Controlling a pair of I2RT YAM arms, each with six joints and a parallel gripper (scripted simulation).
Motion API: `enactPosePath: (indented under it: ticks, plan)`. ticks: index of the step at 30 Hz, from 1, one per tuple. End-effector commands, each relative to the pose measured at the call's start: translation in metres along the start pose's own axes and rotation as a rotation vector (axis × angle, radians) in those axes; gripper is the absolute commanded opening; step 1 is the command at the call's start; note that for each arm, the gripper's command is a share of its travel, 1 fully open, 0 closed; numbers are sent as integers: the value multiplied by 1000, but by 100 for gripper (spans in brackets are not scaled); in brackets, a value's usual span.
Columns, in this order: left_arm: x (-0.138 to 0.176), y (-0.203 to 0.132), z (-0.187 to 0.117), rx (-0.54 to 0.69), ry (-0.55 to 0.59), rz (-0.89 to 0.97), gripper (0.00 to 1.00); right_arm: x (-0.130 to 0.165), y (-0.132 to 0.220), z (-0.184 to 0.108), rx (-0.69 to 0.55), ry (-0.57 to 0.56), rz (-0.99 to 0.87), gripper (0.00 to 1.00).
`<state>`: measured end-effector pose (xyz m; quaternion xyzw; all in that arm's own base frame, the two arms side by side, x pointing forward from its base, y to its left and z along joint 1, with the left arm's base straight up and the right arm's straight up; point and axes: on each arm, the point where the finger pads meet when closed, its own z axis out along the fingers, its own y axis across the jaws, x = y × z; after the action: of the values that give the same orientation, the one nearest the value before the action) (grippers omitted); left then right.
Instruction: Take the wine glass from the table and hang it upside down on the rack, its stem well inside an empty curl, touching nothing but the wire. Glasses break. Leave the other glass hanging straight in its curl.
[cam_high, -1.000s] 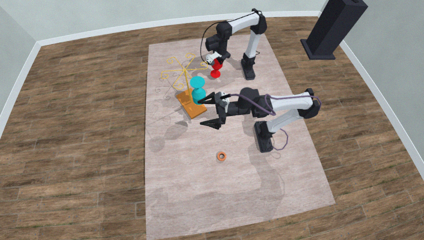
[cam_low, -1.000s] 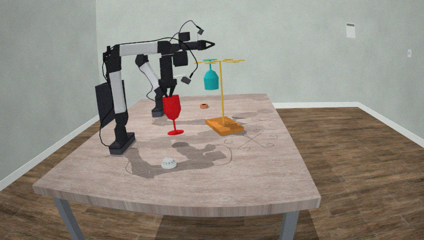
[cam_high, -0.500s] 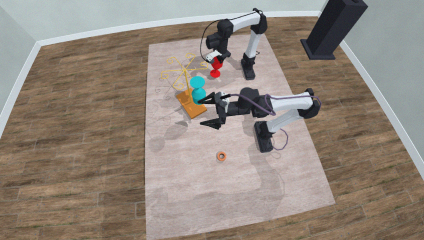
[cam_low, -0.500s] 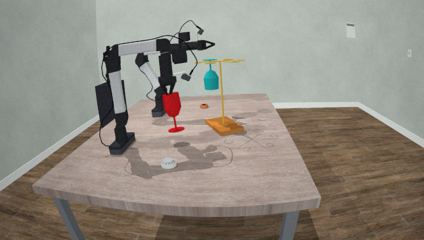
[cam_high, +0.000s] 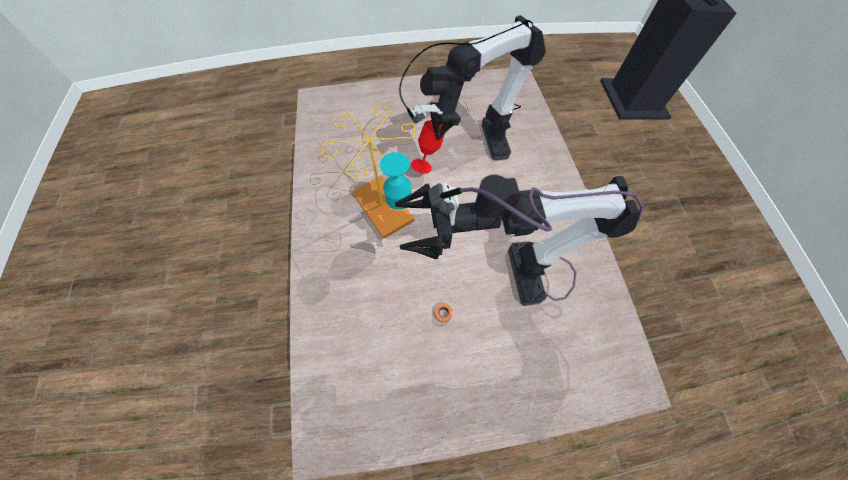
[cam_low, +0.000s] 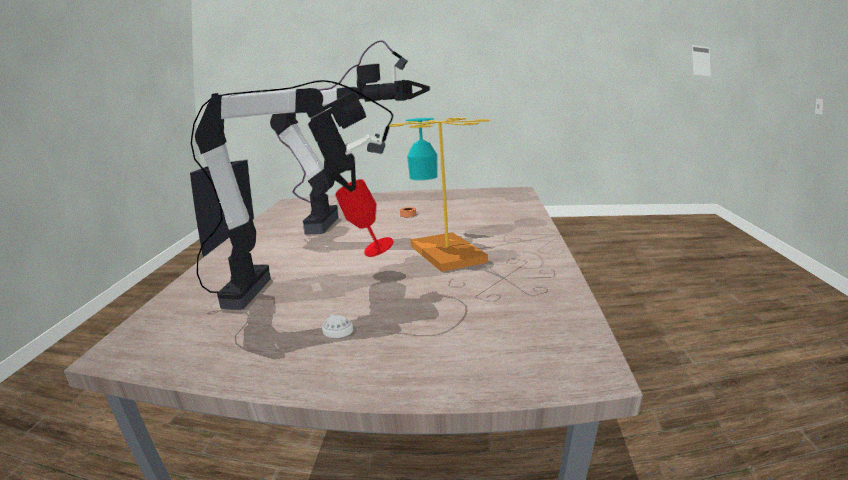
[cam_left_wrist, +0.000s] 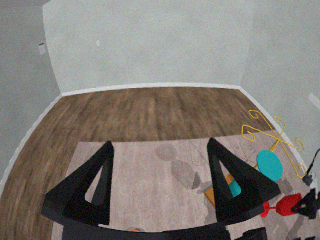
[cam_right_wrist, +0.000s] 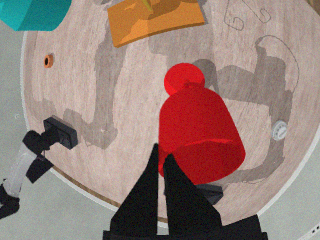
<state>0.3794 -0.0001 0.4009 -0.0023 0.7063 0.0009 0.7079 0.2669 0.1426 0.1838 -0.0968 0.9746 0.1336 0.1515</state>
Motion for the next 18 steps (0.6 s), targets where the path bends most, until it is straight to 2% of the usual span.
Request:
enactPosePath:
  ticks: [1, 2, 4, 8, 10, 12, 13, 15, 18]
  plan:
    - [-10, 1, -2, 4, -20, 7, 100, -39, 39, -8, -188, -257, 168, 0]
    - [-10, 1, -2, 4, -20, 7, 100, -29, 25, -1, -119, -220, 128, 0]
    - [-10, 1, -2, 4, -20, 7, 100, -23, 25, -2, -118, -219, 123, 0]
    - [-10, 1, -2, 4, -20, 7, 100, -37, 54, -12, -308, -339, 248, 0]
    - [-10, 1, -2, 4, -20, 7, 100, -37, 54, -12, -308, -339, 248, 0]
    - [-10, 1, -2, 4, -20, 7, 100, -43, 70, -20, -432, -396, 323, 0]
    - [-10, 1, -2, 4, -20, 7, 100, -39, 59, -12, -357, -374, 291, 0]
    - [-10, 1, -2, 4, -20, 7, 100, -33, 60, -12, -368, -376, 294, 0]
    - [-10, 1, -2, 4, -20, 7, 100, -37, 82, -26, -537, -422, 365, 0]
